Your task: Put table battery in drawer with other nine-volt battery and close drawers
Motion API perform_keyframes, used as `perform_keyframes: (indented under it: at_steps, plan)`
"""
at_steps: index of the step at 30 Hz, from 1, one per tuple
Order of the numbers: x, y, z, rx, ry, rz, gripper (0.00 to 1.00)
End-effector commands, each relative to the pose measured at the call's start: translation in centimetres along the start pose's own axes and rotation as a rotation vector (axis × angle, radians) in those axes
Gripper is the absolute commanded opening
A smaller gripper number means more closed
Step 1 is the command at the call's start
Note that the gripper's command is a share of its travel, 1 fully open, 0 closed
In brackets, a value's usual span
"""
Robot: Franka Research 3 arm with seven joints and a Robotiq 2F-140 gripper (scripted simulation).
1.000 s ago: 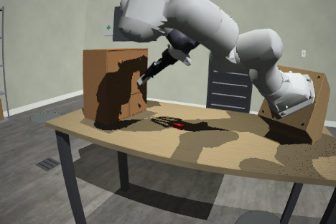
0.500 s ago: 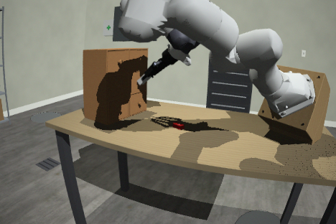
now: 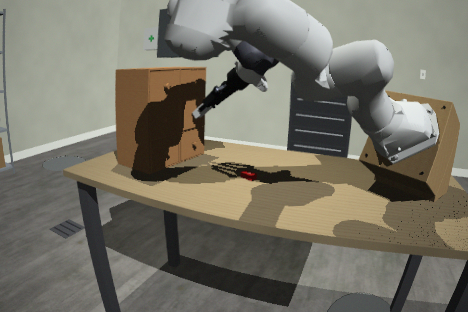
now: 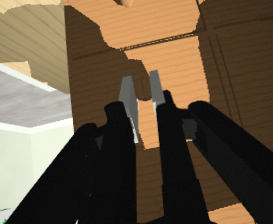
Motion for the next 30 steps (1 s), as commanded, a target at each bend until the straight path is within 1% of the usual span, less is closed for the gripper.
perform_keyframes:
  at_steps: [1, 30]
  plan:
    - [-0.2, 0.2, 0.0, 0.005, -0.002, -0.001, 0.08]
    - [-2.8, 2.3, -0.5, 0.005, -0.002, -0.001, 0.08]
Point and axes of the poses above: the point where the finger pads meet when closed, its own x axis out along the fingers, its own z axis across the jaws, y = z × x, the point moved 5 cm from there along -x, back along the fingers, and after that the axes turned 14 degrees about x, right-handed, at the moved point
